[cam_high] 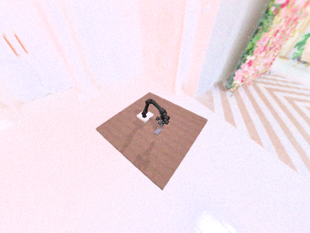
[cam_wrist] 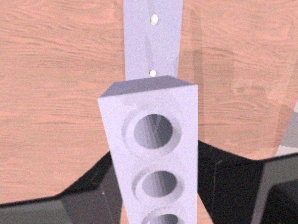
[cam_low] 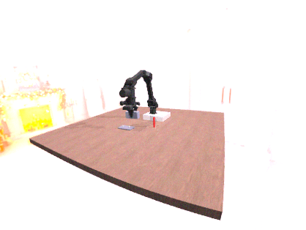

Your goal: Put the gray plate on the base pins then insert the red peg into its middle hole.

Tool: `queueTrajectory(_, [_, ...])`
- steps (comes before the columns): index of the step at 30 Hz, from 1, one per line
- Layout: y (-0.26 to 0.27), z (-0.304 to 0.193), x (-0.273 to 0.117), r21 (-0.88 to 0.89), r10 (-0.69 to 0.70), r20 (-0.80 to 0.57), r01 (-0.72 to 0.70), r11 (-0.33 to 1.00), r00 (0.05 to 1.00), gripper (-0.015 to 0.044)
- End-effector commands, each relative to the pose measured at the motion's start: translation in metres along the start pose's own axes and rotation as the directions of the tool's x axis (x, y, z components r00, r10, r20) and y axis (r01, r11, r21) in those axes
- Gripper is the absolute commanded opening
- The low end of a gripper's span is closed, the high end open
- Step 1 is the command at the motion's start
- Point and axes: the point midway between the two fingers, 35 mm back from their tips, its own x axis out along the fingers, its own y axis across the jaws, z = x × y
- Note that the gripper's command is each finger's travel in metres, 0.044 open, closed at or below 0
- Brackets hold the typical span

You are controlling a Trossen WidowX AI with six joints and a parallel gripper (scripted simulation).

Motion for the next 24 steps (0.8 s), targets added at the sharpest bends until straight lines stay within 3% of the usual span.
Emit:
queueTrajectory(1, [-0.003, 0.014, 0.009, 0.021, -0.009, 0.005, 0.009, 1.0, 1.0, 0.0])
queueTrajectory(24, [-0.022, 0.075, 0.041, 0.136, -0.011, 0.01, 0.01, 0.991, 1.0, 0.0])
